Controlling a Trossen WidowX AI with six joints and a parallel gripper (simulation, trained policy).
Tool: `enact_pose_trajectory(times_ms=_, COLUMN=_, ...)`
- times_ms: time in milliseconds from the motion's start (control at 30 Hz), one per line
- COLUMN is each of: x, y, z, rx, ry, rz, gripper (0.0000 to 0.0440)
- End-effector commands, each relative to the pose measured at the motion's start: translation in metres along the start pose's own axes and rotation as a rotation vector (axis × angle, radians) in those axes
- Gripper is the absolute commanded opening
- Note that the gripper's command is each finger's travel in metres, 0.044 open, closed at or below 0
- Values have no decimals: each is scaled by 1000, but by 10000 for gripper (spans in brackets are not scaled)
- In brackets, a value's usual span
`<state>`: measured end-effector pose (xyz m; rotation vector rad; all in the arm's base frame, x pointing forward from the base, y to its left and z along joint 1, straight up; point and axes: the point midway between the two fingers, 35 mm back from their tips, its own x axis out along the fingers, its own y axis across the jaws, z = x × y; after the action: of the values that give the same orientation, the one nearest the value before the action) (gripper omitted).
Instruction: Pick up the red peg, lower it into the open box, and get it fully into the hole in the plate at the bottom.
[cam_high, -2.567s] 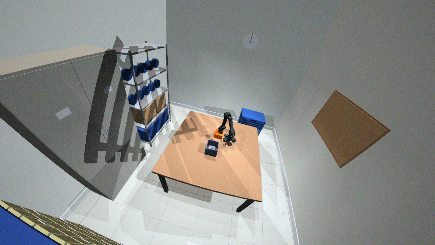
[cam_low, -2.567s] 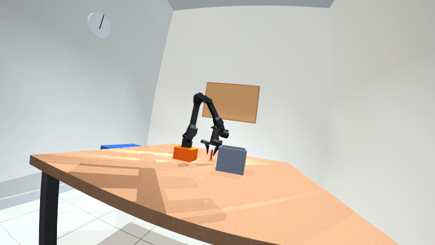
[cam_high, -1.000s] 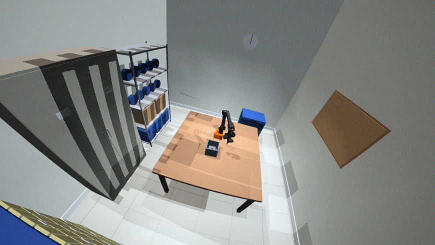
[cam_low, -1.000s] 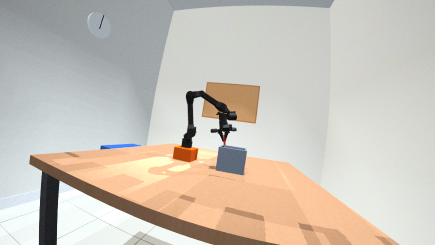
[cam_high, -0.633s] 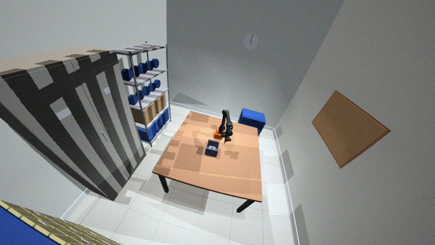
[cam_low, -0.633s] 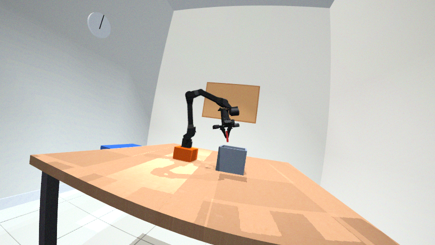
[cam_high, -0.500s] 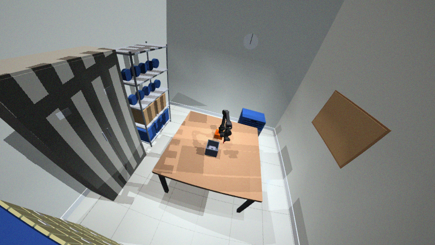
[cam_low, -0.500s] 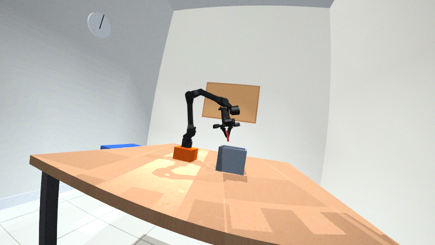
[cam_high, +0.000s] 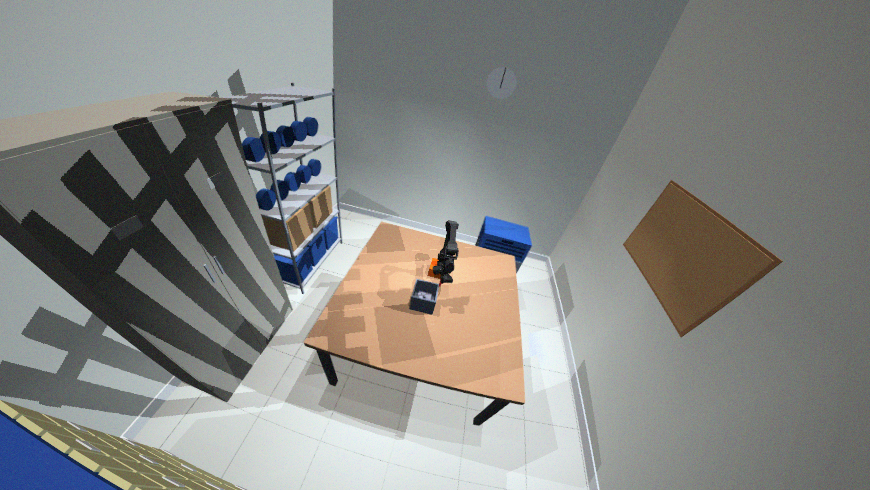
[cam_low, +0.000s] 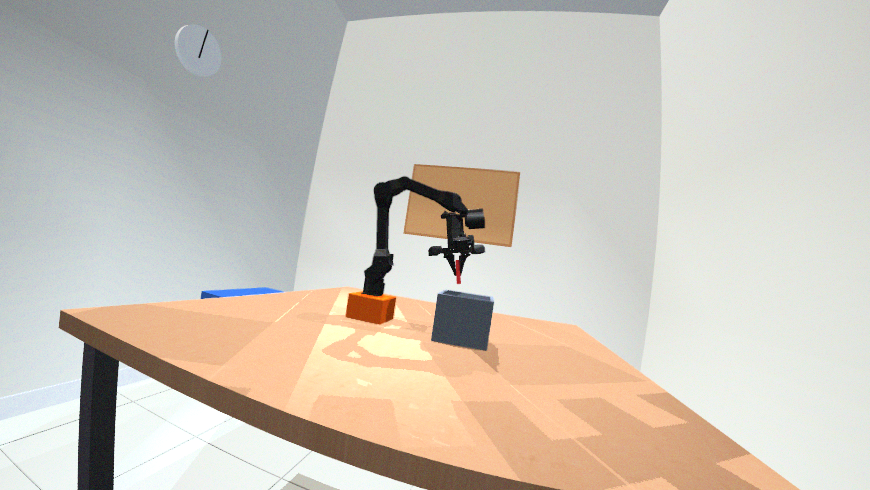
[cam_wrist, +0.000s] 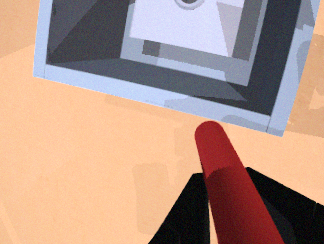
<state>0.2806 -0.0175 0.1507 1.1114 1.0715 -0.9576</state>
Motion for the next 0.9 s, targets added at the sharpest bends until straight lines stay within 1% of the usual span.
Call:
enact_pose_trajectory(times_ms=0, x=3, y=1, z=8, rx=2, ry=-2, rz=-13, gripper=0)
enact_pose_trajectory(times_ms=433, x=17, y=2, z=41, rx=11, ry=2, rz=-53, gripper=0)
enact_pose_trajectory(times_ms=867, x=50, y=-2, z=64, rx=16, ry=14, rz=-88, gripper=0)
